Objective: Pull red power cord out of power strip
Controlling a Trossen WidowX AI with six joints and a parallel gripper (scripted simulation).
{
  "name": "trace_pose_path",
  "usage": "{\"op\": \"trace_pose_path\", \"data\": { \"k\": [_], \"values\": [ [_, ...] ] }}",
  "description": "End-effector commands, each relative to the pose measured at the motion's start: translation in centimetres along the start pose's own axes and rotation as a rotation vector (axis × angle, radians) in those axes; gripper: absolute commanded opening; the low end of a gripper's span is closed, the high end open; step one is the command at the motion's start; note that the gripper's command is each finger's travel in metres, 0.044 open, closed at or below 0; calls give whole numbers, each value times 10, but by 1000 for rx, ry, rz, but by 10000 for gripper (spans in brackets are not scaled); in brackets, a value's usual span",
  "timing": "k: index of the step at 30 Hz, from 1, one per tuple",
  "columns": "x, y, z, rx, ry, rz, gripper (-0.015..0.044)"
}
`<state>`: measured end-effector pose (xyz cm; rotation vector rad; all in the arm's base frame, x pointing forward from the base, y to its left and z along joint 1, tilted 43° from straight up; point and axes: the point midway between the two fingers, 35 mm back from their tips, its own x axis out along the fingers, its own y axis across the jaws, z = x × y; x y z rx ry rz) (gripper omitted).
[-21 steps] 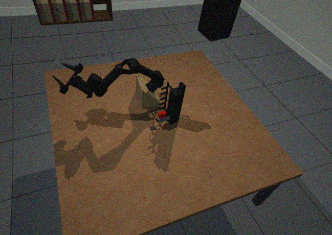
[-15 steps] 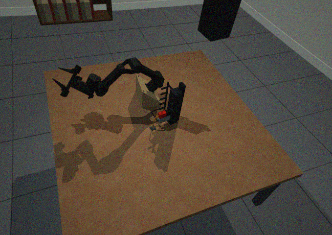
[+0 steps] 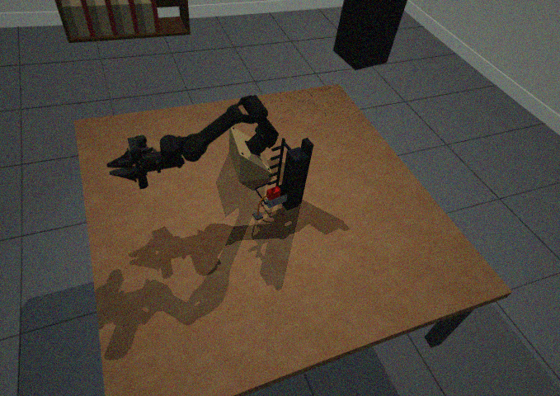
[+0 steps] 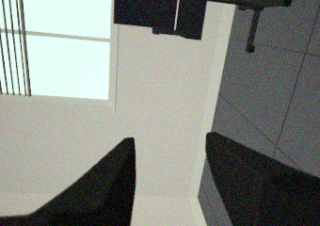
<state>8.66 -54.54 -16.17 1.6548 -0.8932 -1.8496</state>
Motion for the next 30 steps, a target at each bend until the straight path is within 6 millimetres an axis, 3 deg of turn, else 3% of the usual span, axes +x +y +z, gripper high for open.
{"op": "trace_pose_path", "data": {
  "k": [1, 8, 15, 22, 30],
  "values": [
    [-48, -33, -52, -338, 200, -241, 160],
    [-115, -64, -91, -638, 429, -446, 160],
    [-198, -92, -112, -896, 691, -633, 160],
    [-295, -113, -117, -1097, 984, -804, 160],
    [-415, -123, -105, -1230, 1343, -976, 160]
  ]
}}
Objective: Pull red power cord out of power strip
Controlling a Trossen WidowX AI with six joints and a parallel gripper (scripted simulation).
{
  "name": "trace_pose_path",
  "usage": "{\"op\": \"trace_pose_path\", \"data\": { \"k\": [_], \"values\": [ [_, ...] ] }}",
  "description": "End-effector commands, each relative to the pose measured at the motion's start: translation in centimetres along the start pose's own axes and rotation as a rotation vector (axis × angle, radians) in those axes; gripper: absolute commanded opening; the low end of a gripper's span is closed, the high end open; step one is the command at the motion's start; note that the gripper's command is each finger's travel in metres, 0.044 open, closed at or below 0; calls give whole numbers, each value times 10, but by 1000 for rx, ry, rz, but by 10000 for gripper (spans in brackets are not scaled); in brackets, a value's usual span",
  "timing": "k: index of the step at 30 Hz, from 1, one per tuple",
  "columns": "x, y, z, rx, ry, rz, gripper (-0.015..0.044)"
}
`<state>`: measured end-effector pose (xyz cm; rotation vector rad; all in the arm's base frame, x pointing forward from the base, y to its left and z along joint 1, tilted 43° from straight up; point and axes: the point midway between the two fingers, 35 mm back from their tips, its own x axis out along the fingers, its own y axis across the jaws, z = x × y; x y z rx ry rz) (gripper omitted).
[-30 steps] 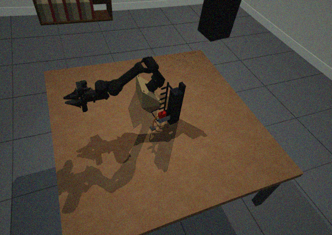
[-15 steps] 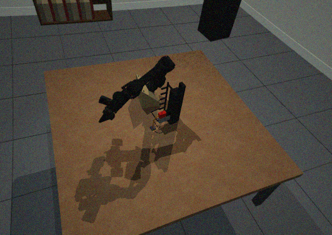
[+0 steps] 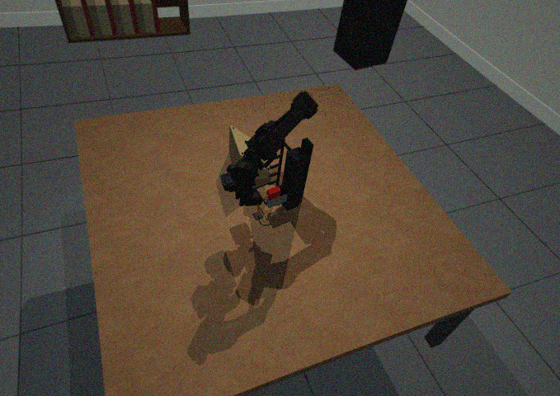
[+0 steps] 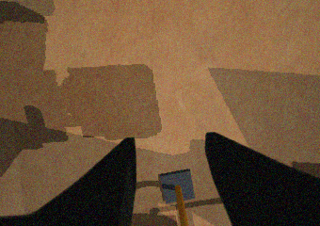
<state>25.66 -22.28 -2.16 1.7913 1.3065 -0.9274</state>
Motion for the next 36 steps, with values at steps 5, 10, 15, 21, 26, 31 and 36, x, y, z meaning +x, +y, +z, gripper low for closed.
{"op": "trace_pose_path", "data": {
  "k": [5, 10, 15, 21, 26, 31, 36],
  "values": [
    [-16, -10, -82, -138, 230, -38, 160],
    [-16, -9, -80, -138, 230, -38, 160],
    [-17, -9, -84, -138, 230, -38, 160],
    [-19, -10, -93, -138, 231, -38, 160],
    [-21, -11, -101, -138, 231, -38, 160],
    [-23, -13, -109, -138, 231, -38, 160],
    [-24, -14, -116, -138, 232, -38, 160]
  ]
}}
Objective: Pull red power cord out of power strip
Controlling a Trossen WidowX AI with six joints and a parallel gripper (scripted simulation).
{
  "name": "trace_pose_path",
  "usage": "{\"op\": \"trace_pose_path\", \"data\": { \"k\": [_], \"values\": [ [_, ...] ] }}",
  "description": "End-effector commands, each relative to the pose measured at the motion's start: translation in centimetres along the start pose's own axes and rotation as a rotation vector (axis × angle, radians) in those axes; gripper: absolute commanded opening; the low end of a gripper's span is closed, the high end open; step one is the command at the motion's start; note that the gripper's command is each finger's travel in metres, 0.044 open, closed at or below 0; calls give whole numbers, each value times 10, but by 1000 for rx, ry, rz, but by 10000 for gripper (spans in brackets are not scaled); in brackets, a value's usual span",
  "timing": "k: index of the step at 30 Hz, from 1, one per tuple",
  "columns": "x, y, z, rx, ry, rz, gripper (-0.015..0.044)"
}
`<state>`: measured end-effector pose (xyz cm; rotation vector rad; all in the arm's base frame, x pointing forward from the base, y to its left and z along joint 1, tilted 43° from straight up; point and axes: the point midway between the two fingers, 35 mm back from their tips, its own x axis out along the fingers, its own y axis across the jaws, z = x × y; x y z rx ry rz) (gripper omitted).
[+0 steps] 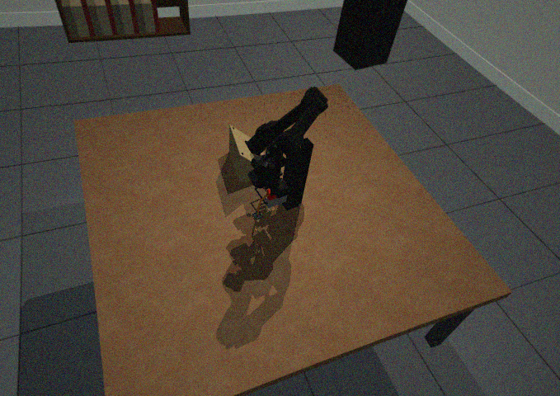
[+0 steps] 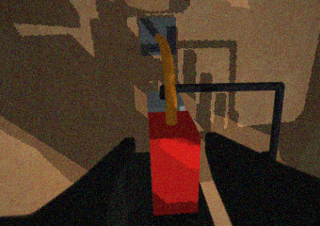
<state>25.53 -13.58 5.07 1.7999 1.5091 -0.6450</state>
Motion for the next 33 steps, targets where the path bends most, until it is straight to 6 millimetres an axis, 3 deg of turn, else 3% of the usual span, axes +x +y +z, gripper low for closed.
{"op": "trace_pose_path", "data": {
  "k": [1, 23, 27, 33],
  "values": [
    [2, -2, -8, 9, 9, -1, 160],
    [14, -2, -11, 9, 10, 0, 160],
    [11, -1, -10, 2, 3, -1, 55],
    [11, -1, -10, 2, 3, -1, 15]
  ]
}}
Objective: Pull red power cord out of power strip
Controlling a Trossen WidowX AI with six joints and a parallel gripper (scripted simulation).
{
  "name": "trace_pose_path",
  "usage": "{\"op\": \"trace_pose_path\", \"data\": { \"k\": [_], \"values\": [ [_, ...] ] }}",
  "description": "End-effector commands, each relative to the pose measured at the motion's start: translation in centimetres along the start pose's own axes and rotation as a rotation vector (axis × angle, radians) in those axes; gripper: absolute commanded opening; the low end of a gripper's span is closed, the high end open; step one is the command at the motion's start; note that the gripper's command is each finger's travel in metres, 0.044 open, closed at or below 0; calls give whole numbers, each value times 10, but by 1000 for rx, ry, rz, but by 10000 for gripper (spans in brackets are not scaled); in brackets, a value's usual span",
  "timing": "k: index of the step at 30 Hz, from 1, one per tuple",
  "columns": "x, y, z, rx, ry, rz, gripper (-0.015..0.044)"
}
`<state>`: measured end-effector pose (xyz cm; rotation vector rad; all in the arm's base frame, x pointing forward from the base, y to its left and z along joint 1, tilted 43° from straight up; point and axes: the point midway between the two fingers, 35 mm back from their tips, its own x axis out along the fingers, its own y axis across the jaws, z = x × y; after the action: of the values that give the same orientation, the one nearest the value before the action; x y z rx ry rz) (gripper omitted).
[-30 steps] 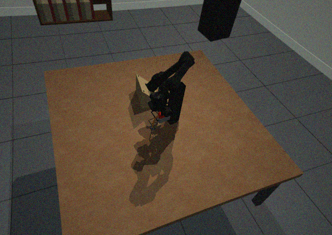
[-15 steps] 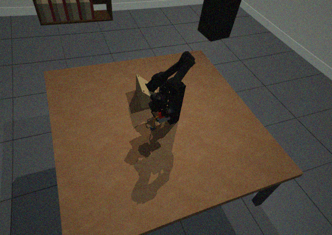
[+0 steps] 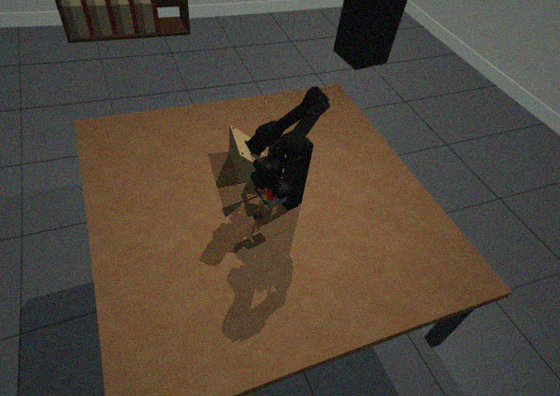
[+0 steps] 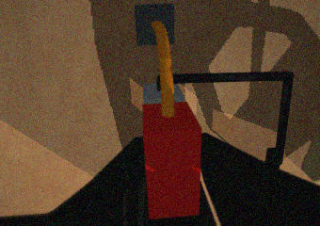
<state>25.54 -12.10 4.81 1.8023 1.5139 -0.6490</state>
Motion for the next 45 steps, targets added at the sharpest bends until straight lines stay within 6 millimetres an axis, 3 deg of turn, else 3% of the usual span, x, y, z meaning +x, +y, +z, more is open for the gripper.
{"op": "trace_pose_path", "data": {
  "k": [1, 38, 39, 44, 45],
  "values": [
    [0, 1, 0, -3, 1, 3, 8],
    [-7, 3, 53, 1, 0, 3, 0],
    [-2, 2, 44, 0, 7, -4, 26],
    [-2, 2, 44, 0, 7, -4, 158],
    [-2, 2, 44, 0, 7, -4, 160]
  ]
}}
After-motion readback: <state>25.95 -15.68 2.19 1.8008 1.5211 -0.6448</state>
